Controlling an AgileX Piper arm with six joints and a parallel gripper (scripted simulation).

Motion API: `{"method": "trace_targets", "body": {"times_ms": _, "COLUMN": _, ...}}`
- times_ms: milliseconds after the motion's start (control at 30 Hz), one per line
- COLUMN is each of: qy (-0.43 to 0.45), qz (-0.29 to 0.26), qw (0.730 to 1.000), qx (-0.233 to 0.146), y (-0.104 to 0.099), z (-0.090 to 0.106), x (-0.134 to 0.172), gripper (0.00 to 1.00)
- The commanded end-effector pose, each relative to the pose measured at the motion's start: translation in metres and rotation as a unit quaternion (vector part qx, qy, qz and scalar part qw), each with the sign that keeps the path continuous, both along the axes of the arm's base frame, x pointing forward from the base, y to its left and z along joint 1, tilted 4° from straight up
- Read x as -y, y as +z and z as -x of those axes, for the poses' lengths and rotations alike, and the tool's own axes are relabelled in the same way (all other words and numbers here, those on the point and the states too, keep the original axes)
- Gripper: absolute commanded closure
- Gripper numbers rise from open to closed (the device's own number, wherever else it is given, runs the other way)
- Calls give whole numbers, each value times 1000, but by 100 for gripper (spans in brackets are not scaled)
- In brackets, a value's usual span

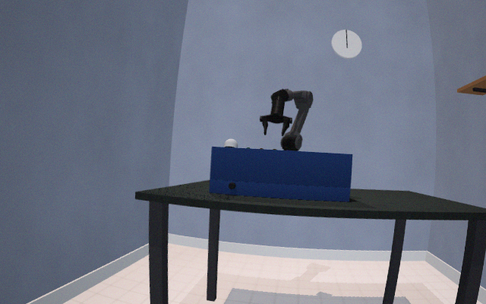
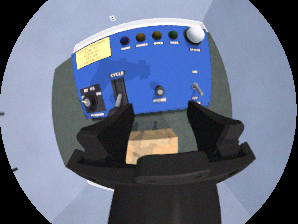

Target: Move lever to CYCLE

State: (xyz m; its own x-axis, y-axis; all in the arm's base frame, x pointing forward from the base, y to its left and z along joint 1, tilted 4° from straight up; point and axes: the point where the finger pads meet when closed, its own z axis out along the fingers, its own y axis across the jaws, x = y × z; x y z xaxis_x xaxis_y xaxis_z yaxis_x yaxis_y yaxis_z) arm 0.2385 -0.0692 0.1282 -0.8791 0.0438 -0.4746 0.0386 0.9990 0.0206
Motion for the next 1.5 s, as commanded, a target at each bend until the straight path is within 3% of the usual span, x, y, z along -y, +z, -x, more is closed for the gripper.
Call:
{"method": "trace_targets", "body": {"times_ms": 0, "qy": -2, "qz": -12, "qw": 1000, "qx": -7, "y": -7, "z": 8, "x": 9, "gripper": 0}}
{"method": "trace_targets", "body": {"times_ms": 233, "qy": -5, "qz": -46, "qw": 999, "qx": 2, "y": -19, "z": 28, "x": 31, "gripper": 0}}
{"method": "trace_targets", "body": {"times_ms": 700, "qy": -31, "qz": -53, "qw": 991, "qx": 117, "y": -18, "z": 53, "x": 78, "gripper": 0}}
{"method": "trace_targets", "body": {"times_ms": 1067, "qy": -44, "qz": -34, "qw": 987, "qx": 153, "y": -14, "z": 60, "x": 92, "gripper": 0}}
{"method": "trace_targets", "body": {"times_ms": 1467, "qy": -45, "qz": -32, "qw": 986, "qx": 156, "y": -13, "z": 61, "x": 94, "gripper": 0}}
